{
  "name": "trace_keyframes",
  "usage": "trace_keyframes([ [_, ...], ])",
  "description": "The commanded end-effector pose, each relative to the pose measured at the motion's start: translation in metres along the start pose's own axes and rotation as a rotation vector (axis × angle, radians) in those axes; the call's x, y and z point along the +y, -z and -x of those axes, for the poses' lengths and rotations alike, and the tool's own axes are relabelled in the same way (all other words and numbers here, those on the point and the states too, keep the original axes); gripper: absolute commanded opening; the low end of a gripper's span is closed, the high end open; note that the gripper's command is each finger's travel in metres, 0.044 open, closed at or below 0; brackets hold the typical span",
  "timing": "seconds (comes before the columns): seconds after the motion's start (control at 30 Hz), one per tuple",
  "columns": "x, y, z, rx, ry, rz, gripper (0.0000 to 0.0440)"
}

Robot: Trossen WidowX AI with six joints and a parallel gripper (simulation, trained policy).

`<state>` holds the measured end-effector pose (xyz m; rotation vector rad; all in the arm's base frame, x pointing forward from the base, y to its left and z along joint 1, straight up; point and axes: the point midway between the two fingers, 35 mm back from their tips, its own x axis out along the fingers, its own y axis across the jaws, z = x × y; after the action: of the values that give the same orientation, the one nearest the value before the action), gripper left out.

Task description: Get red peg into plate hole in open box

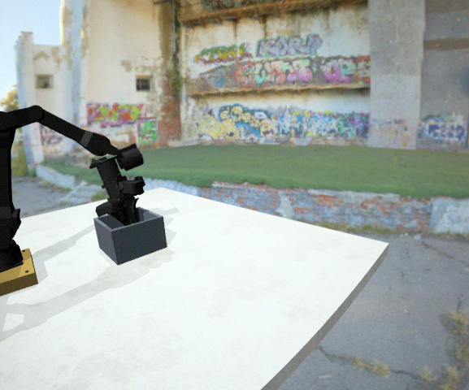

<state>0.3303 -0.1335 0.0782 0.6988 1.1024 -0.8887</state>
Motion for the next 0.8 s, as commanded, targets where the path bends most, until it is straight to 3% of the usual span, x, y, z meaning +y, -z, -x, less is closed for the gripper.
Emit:
trace_keyframes([
  [0.0, 0.005, -0.01, -0.001, -0.005, 0.006, 0.024, 0.0154],
  [0.77, 0.014, -0.058, -0.009, 0.03, 0.022, 0.083, 0.0129],
])
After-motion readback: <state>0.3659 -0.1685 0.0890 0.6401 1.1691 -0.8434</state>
